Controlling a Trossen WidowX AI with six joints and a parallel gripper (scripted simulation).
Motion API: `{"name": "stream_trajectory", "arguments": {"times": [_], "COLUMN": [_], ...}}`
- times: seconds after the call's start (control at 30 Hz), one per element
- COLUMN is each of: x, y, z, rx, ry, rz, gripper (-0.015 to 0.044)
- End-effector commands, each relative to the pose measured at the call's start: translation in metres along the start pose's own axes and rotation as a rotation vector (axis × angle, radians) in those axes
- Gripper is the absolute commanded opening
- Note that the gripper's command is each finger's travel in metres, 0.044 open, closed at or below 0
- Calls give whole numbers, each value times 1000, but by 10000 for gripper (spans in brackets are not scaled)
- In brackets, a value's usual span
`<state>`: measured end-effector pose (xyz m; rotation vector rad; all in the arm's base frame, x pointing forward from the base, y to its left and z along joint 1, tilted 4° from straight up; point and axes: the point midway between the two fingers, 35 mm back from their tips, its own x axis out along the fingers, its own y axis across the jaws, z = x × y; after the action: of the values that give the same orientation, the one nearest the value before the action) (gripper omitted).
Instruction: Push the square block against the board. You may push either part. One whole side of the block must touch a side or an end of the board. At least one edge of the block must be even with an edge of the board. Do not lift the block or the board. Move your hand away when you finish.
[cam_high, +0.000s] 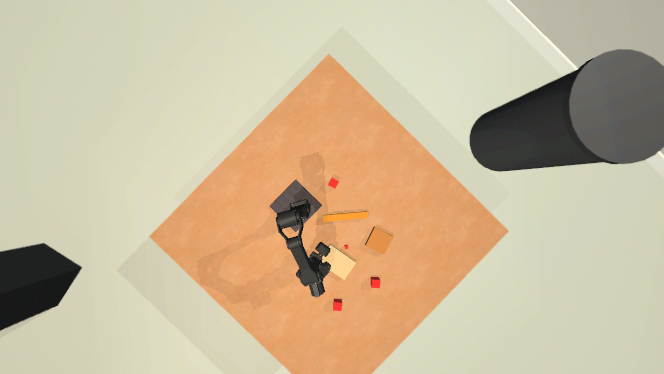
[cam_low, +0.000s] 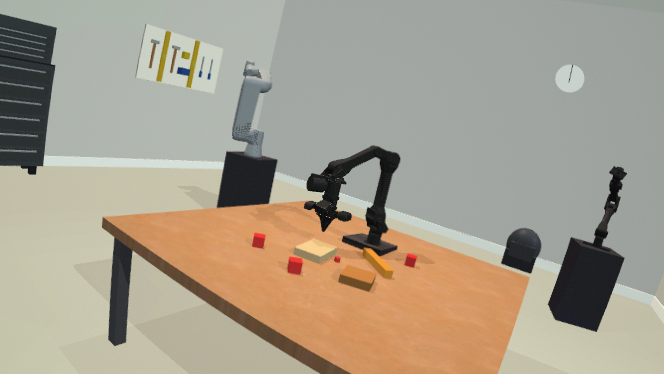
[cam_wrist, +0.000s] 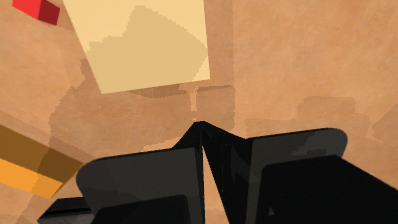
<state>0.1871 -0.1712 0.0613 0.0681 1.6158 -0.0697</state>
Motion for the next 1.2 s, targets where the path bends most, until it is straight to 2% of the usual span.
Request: {"name": "stream_trajectory", "arguments": {"times": [0.0, 0.1, 0.2, 0.27, 1.17], "x": [-1, 2, 42, 53, 52], "y": [-3, -3, -4, -4, -5], "z": [7, 7, 8, 7, 22], "rx": [-48, -48, -48, -48, -48], "ry": [-3, -3, -3, -3, -4], "rz": [-3, -3, -3, -3, -3], "gripper": [0, 0, 0, 0, 0]}}
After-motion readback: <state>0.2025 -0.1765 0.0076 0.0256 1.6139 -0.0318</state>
